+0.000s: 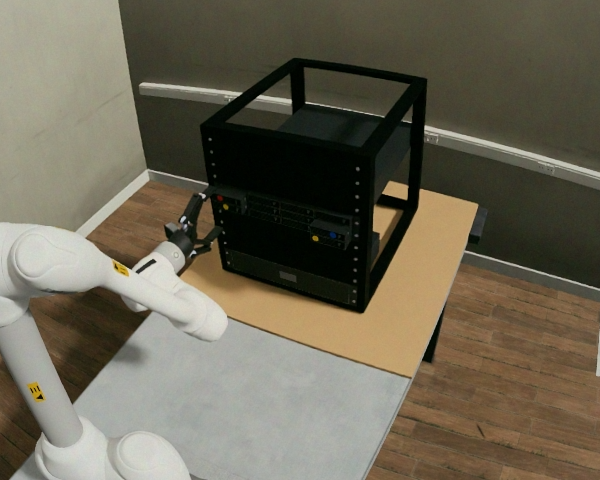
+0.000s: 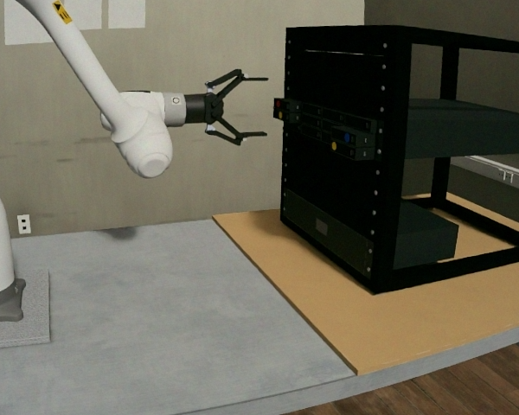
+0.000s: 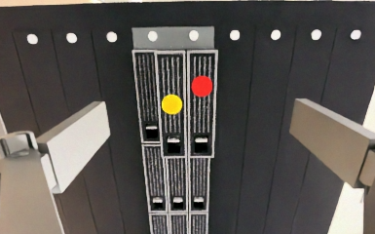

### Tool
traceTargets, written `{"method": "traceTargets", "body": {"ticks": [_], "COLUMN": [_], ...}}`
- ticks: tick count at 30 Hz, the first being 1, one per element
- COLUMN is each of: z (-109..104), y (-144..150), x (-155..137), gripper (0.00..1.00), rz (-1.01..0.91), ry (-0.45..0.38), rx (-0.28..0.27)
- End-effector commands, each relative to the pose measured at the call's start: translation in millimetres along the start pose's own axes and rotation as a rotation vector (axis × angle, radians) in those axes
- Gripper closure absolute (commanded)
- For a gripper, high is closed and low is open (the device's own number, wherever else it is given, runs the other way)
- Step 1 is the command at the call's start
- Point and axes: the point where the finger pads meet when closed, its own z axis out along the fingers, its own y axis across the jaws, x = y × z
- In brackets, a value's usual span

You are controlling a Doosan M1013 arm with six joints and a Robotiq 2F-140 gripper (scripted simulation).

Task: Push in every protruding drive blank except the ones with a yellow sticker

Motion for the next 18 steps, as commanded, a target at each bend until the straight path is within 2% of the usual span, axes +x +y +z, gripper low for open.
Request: {"method": "traceTargets", "body": {"ticks": [1,12,13,18], "z": [0.1,0.1,0.1,0.1], "y": [0.7,0.7,0.7,0.7], "x": [0.0,0.0,0.0,0.0], "gripper": [0.00,0.00,0.90,0.90], "rz": [0.000,0.000,0.000,0.000], "ry": [0.000,0.000,0.000,0.000], "rx": [-0.001,-0.001,-0.001,-0.001]}}
